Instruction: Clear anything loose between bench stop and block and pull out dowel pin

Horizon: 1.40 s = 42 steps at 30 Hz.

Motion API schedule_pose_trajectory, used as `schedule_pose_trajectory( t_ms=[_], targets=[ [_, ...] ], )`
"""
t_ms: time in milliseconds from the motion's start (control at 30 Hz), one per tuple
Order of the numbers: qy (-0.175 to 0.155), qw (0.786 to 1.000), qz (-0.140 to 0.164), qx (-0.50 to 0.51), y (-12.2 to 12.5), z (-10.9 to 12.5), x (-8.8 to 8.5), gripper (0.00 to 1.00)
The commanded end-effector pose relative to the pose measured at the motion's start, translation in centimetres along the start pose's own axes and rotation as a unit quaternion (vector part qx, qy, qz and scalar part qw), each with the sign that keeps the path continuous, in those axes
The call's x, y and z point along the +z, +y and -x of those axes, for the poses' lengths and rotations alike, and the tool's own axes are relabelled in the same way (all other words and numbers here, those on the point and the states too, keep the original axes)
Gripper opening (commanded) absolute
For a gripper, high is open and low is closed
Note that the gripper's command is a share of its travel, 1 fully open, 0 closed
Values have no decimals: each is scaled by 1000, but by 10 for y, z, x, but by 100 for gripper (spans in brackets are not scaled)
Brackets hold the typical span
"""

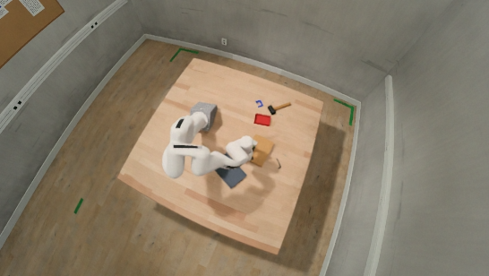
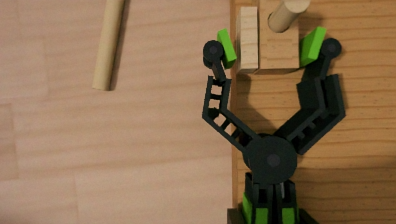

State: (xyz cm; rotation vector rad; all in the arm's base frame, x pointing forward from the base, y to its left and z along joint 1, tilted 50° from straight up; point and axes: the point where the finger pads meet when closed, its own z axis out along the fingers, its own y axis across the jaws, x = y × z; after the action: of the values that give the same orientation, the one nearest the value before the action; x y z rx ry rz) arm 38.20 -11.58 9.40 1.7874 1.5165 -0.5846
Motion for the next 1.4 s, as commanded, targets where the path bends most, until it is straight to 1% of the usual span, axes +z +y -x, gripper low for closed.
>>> schedule_pose_trajectory(
  t_ms=[0,1367],
  targets=[
    [1,1000,1,0,1,0,-1,31],
    [1,1000,1,0,1,0,-1,42]
  ],
)
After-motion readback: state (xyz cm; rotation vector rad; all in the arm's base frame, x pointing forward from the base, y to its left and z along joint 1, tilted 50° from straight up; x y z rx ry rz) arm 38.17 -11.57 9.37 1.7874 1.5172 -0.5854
